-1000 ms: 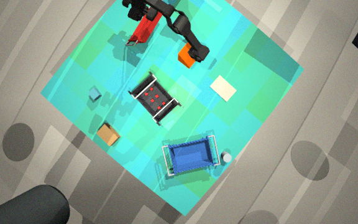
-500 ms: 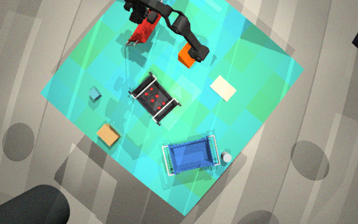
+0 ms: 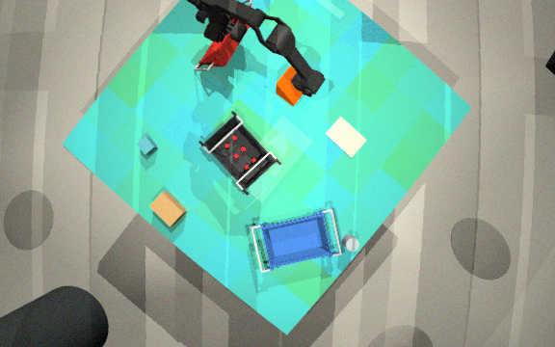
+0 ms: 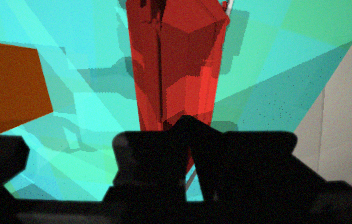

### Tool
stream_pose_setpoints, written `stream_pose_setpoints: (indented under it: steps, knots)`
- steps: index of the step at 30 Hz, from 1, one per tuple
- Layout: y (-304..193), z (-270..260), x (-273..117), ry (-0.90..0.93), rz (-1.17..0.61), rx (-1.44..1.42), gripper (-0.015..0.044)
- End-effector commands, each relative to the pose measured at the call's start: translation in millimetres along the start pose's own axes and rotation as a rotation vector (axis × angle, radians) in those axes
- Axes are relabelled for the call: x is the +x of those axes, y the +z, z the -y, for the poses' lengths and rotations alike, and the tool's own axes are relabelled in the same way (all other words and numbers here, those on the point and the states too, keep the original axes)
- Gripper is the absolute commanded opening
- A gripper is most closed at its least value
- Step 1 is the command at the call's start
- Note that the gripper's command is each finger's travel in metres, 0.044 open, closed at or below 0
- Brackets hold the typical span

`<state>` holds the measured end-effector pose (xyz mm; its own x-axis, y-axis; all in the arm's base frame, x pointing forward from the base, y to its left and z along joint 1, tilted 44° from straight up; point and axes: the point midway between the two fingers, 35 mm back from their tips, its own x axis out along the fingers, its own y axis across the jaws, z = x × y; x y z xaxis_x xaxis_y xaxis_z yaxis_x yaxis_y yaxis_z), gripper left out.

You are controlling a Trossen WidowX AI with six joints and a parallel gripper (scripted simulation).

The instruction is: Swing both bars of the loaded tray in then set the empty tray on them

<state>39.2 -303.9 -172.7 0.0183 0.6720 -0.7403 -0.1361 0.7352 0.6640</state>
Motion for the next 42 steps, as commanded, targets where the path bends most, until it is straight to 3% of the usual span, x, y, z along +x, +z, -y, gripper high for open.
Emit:
stream_pose_setpoints:
  steps: [1,29,37,42]
  knots:
    - [0.7,-3.6,-1.3,-0.005,0.003,0.001,0.0000]
    - [0.2,-38.4,-1.3,-0.002,0.003,0.001,0.0000]
    - [0.3,-36.4,-46.7,-0.002,0.003,0.002,0.0000]
    - [1.0,-35.3,-34.8,0.003,0.008,0.008,0.0000]
